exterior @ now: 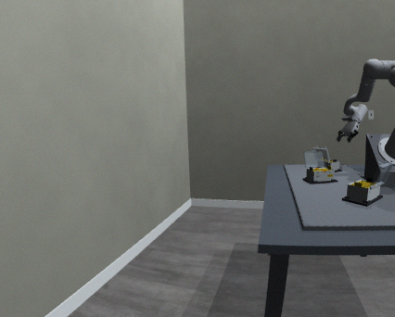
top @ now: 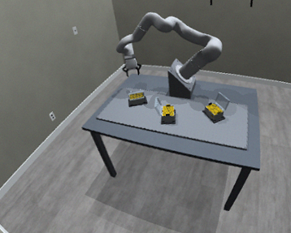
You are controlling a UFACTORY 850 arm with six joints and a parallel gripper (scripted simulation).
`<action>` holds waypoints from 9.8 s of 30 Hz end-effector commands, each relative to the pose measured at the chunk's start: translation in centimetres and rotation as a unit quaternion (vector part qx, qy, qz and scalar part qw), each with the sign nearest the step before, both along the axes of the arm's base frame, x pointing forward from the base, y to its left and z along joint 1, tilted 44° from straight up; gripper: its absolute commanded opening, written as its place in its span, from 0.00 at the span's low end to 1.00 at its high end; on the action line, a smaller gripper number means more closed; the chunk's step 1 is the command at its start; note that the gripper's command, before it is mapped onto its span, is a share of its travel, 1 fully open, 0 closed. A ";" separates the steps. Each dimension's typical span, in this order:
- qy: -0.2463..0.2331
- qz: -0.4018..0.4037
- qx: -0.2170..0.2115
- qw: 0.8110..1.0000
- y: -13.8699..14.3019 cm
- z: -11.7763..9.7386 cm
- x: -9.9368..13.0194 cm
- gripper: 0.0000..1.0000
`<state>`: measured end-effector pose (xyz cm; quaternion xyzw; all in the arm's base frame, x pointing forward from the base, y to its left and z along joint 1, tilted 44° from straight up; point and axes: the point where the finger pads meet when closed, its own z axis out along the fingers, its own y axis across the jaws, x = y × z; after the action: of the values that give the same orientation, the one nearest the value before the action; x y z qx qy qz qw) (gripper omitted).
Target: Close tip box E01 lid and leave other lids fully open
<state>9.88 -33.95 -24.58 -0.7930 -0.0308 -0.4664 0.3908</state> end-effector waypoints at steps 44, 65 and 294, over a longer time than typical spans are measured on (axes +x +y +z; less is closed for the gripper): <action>0.001 -0.001 -0.001 1.000 10.4 -11.2 1.7 1.00; 0.001 -0.001 -0.001 1.000 10.4 -11.2 1.7 1.00; 0.265 0.225 -0.159 0.924 9.1 5.9 25.5 0.00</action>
<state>35.47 -24.73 -18.72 -0.9113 -0.1772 -0.1272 0.3492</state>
